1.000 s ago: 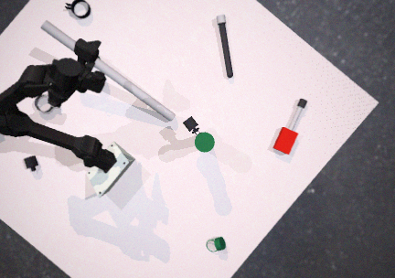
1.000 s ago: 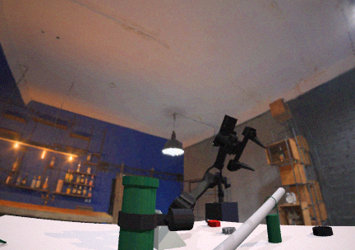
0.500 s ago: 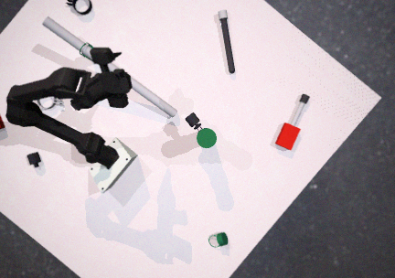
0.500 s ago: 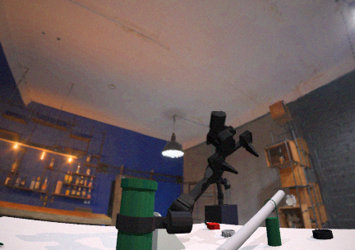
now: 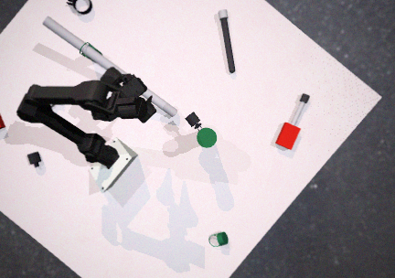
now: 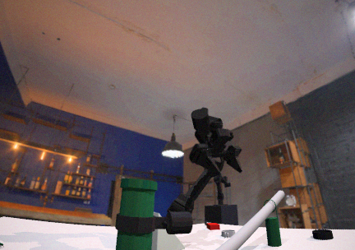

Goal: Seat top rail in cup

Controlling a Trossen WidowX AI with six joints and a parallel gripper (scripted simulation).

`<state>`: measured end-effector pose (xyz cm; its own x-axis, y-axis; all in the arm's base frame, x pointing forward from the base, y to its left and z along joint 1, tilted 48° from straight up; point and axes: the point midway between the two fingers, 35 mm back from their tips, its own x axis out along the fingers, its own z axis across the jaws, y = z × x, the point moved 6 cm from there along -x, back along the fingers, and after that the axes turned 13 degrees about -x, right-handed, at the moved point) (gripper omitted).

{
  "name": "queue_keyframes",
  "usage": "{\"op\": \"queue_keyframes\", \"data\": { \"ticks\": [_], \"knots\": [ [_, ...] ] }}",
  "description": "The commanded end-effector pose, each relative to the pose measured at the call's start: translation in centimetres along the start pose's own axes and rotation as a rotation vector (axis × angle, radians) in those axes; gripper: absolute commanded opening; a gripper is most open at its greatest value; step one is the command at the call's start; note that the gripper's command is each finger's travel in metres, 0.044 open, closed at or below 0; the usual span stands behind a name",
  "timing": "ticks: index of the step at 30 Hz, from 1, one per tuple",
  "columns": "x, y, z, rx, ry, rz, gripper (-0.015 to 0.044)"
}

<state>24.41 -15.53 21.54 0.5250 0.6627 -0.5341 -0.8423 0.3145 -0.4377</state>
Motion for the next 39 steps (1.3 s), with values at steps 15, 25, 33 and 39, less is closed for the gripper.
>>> {"op": "queue_keyframes", "data": {
  "ticks": [15, 25, 33, 39],
  "knots": [
    [0.7, 0.8, -6.6, -0.642, 0.017, 0.077, 0.0440],
    [2.4, 1.7, -16.1, -1.535, 0.058, 0.175, 0.0440],
    [2.4, 1.8, -16.2, -1.550, 0.058, 0.177, 0.0440],
    [3.8, 2.6, -16.3, -1.550, 0.058, 0.177, 0.0440]
  ]
}}
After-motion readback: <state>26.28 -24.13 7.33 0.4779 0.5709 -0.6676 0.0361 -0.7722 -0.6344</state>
